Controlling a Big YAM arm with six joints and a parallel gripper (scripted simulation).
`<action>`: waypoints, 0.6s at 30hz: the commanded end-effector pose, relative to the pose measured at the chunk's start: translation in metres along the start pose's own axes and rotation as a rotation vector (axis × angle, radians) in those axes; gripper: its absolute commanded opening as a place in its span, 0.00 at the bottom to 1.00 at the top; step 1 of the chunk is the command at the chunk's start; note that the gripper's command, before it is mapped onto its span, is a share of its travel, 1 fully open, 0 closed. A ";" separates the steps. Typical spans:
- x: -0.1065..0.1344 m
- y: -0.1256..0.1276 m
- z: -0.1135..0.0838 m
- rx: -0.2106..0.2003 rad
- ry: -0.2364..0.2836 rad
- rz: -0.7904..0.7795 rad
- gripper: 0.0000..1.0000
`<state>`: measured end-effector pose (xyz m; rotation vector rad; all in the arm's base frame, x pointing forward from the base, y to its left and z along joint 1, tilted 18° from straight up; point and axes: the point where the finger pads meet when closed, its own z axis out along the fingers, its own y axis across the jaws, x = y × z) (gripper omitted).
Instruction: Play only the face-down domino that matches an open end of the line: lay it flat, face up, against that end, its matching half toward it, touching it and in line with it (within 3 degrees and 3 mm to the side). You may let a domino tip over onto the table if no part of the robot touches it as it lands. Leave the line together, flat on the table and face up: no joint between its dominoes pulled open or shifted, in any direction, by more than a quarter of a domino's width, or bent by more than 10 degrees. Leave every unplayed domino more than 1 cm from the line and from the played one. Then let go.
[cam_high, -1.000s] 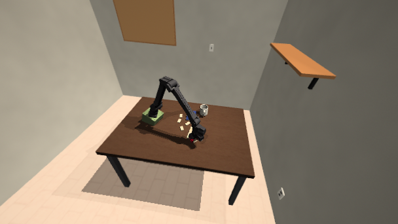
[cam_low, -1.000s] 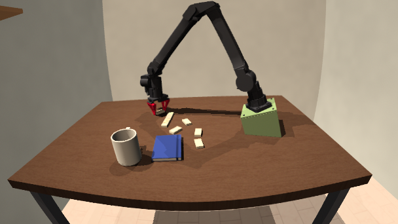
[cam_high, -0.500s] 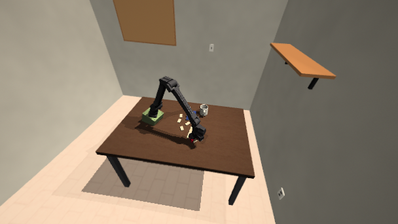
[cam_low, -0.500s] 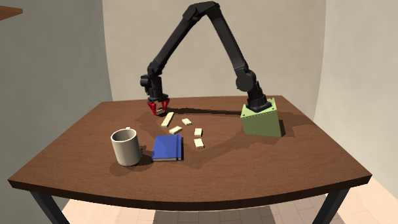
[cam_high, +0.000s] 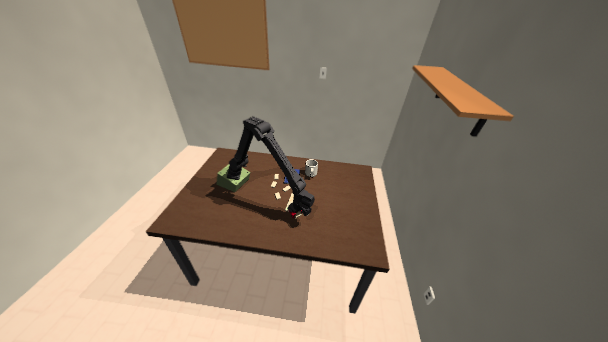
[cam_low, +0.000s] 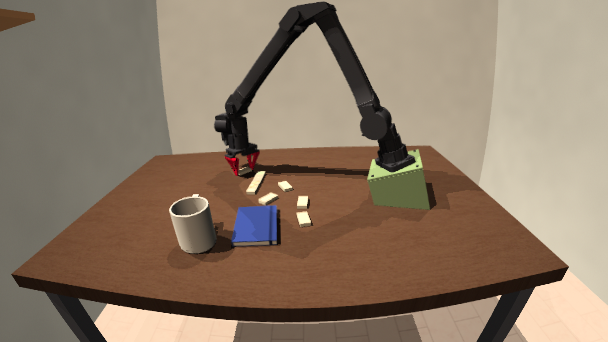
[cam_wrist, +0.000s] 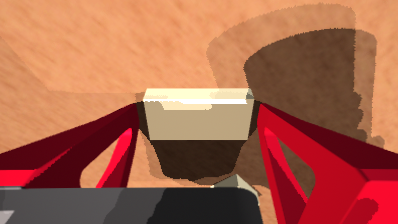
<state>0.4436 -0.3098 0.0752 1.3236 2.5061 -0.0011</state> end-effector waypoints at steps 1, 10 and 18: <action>-0.004 -0.001 -0.007 -0.002 -0.015 0.003 0.72; -0.009 -0.010 -0.018 0.003 -0.035 0.017 0.72; -0.005 -0.002 -0.007 -0.001 -0.016 0.004 0.72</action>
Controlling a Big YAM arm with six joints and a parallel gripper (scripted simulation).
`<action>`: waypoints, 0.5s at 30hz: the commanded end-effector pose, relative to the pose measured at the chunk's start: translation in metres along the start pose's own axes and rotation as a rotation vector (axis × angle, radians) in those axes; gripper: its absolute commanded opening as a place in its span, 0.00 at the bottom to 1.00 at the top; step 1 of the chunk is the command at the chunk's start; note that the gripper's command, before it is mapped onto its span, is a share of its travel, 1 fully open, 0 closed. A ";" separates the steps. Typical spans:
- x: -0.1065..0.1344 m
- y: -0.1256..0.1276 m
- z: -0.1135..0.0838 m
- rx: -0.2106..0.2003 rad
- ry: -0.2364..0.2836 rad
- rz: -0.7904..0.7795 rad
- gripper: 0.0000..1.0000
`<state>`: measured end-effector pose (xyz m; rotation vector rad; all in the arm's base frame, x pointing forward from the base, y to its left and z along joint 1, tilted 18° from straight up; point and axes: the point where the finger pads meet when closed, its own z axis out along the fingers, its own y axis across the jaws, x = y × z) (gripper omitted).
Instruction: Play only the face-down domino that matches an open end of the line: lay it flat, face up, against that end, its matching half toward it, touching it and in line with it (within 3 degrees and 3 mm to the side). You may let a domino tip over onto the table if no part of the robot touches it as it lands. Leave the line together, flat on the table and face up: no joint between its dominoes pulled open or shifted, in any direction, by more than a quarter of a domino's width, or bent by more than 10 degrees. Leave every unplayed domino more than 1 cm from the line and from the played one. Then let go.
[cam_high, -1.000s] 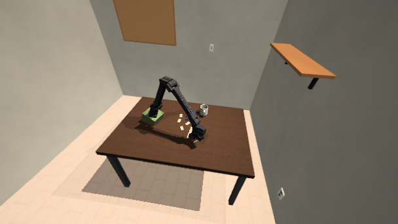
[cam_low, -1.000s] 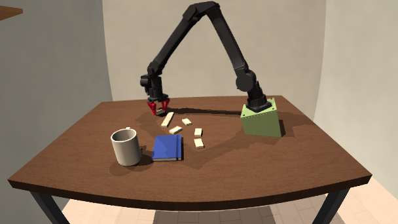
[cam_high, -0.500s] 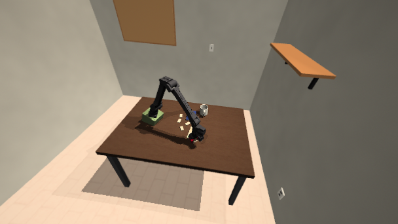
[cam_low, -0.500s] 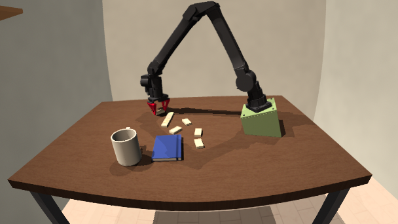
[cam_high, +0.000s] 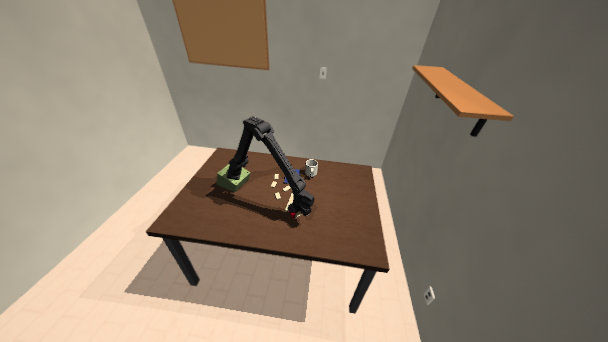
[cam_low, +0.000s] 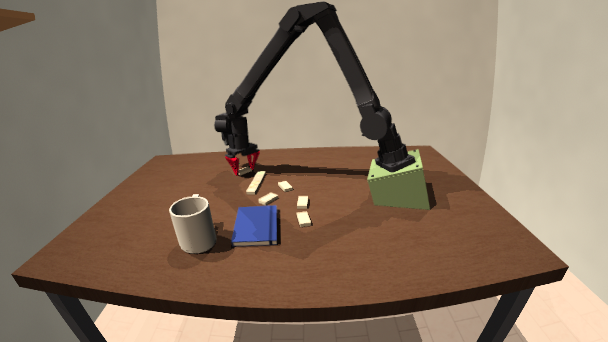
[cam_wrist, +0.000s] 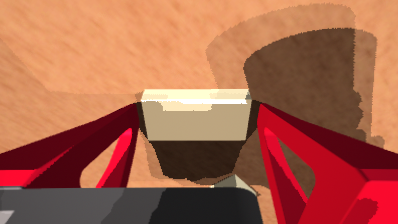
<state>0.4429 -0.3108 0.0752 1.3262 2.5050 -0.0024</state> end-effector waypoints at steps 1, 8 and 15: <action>-0.005 -0.001 -0.009 -0.002 -0.019 0.004 0.72; -0.010 -0.008 -0.019 0.001 -0.039 0.014 0.72; -0.010 -0.008 -0.019 0.001 -0.039 0.014 0.72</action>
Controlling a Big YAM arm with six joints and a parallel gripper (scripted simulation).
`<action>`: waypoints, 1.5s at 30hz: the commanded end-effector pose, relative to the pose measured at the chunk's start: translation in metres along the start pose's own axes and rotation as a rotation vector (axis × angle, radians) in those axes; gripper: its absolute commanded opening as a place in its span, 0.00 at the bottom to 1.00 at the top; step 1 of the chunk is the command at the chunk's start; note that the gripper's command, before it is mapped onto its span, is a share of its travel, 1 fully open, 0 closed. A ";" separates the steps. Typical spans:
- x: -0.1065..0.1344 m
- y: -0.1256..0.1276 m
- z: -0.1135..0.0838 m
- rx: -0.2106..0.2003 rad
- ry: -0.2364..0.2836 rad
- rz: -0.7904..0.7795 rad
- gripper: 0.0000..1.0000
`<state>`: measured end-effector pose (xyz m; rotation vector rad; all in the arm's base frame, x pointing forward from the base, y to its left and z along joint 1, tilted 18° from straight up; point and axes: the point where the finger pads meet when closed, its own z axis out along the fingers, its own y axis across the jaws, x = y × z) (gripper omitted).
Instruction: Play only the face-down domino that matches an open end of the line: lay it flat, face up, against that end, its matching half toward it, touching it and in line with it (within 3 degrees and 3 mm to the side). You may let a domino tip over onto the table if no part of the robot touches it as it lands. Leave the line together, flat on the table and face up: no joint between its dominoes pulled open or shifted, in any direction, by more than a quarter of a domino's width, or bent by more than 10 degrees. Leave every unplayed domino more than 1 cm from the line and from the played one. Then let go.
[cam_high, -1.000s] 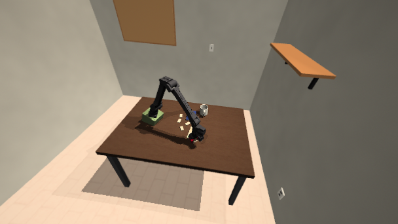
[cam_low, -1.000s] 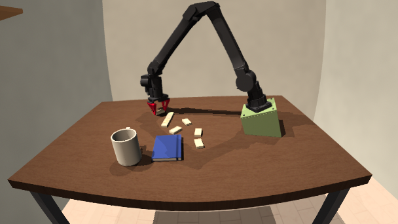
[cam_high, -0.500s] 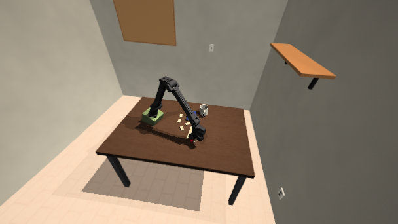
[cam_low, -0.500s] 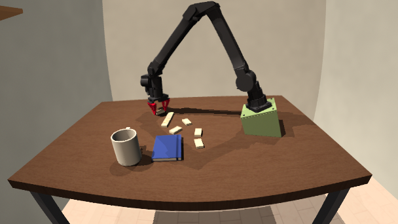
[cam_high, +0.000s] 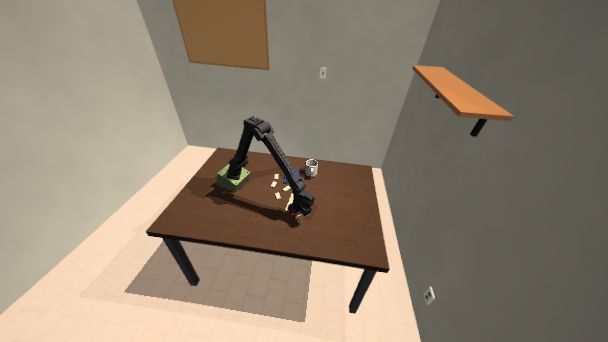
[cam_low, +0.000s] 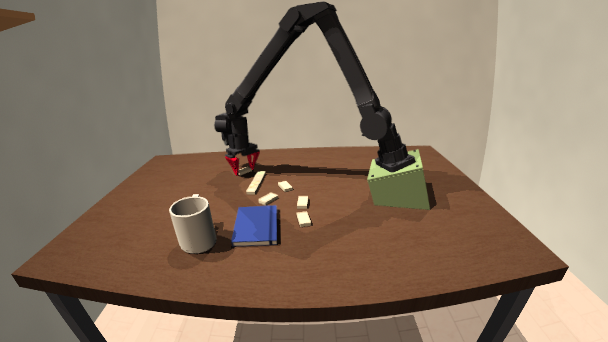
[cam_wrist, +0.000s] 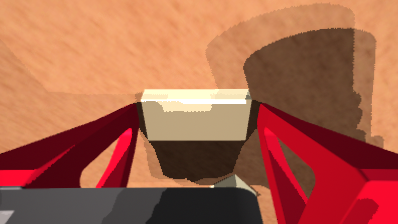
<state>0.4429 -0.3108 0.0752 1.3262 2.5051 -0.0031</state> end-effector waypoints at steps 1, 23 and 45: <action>-0.004 0.000 -0.006 -0.003 -0.013 0.002 0.51; -0.007 -0.004 -0.013 -0.001 -0.026 0.008 0.51; -0.009 -0.005 -0.019 -0.002 -0.035 0.010 0.51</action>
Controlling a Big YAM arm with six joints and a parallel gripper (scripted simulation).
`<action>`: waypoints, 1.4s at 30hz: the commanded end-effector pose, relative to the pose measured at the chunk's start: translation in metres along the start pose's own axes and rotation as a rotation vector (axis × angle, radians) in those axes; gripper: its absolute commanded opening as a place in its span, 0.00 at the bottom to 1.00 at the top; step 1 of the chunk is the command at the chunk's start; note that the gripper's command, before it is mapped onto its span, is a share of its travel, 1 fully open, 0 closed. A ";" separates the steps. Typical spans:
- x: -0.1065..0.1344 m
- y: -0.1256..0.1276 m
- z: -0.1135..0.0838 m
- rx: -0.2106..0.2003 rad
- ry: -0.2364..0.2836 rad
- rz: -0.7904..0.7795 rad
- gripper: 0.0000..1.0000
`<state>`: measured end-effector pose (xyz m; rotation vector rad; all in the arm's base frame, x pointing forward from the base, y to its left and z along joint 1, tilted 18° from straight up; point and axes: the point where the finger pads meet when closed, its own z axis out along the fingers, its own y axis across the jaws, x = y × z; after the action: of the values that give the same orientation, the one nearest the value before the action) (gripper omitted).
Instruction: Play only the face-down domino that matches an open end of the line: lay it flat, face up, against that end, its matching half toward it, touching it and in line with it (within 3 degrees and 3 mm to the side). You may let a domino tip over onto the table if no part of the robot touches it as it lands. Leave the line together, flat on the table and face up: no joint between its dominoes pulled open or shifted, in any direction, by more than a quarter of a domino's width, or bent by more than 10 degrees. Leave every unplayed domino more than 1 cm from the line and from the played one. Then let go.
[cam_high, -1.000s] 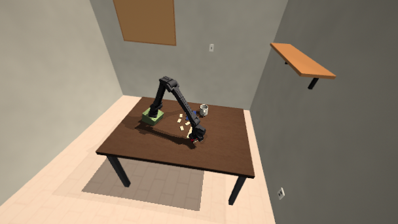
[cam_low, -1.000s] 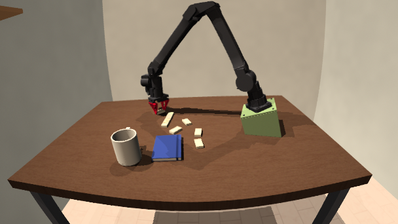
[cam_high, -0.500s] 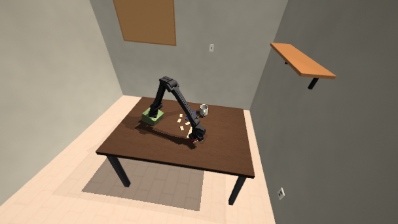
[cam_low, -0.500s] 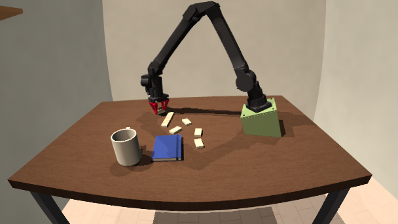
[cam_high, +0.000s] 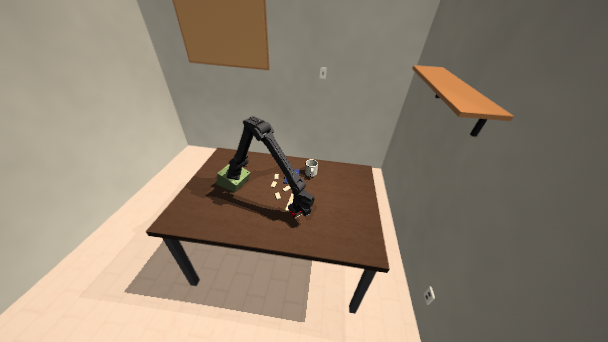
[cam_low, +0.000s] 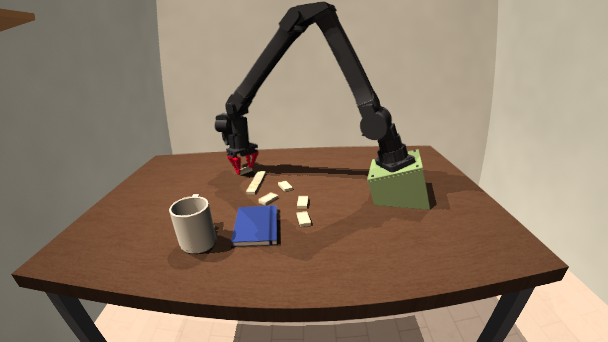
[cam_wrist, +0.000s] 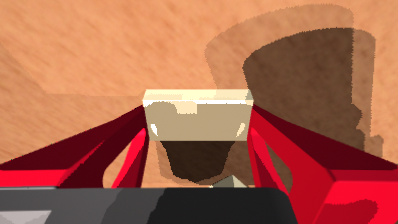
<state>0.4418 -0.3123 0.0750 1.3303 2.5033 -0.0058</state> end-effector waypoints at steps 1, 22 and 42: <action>-0.008 -0.004 -0.019 -0.004 -0.034 0.007 0.51; -0.008 -0.002 -0.019 -0.006 -0.034 0.005 0.51; 0.000 -0.001 -0.051 -0.004 -0.016 0.001 0.51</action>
<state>0.4280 -0.3047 0.1112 1.3320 2.4991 -0.0076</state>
